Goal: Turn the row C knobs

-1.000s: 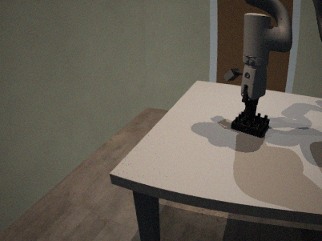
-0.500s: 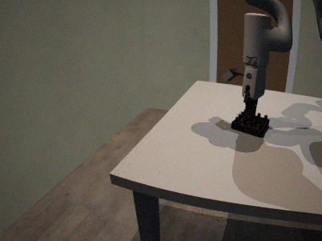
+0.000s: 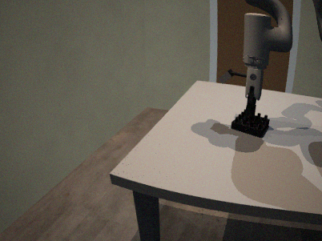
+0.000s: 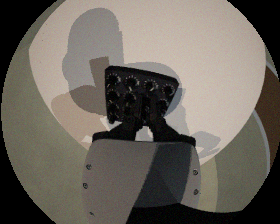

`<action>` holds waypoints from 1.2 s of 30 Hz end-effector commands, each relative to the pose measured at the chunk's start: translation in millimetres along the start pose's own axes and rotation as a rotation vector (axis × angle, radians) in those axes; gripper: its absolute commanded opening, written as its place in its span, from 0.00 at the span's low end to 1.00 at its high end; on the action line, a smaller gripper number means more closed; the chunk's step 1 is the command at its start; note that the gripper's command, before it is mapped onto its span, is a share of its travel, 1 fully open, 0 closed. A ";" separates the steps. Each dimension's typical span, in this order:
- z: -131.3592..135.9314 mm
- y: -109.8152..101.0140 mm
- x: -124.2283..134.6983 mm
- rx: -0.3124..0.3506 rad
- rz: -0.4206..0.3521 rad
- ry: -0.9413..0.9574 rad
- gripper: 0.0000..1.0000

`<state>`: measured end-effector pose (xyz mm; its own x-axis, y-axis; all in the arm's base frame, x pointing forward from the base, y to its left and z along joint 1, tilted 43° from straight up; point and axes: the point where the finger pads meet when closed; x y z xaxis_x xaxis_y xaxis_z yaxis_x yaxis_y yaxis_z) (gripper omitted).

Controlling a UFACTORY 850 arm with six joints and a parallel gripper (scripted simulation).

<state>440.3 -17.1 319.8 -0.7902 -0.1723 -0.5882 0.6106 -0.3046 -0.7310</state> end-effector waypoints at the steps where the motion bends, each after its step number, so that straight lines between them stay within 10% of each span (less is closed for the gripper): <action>1: 0.1 -0.3 -0.6 -0.001 -0.003 -0.025 0.08; 36: 0.1 -0.3 -0.6 -0.001 -0.003 -0.029 0.19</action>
<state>440.3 -17.1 319.9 -0.7937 -0.1981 -0.5751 0.6076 -0.3043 -0.7337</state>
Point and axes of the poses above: the point where the finger pads meet when closed, its own y axis out along the fingers, its own z axis across the jaws, x = y × z, and after that the axes turned 14 degrees about -y, right-handed
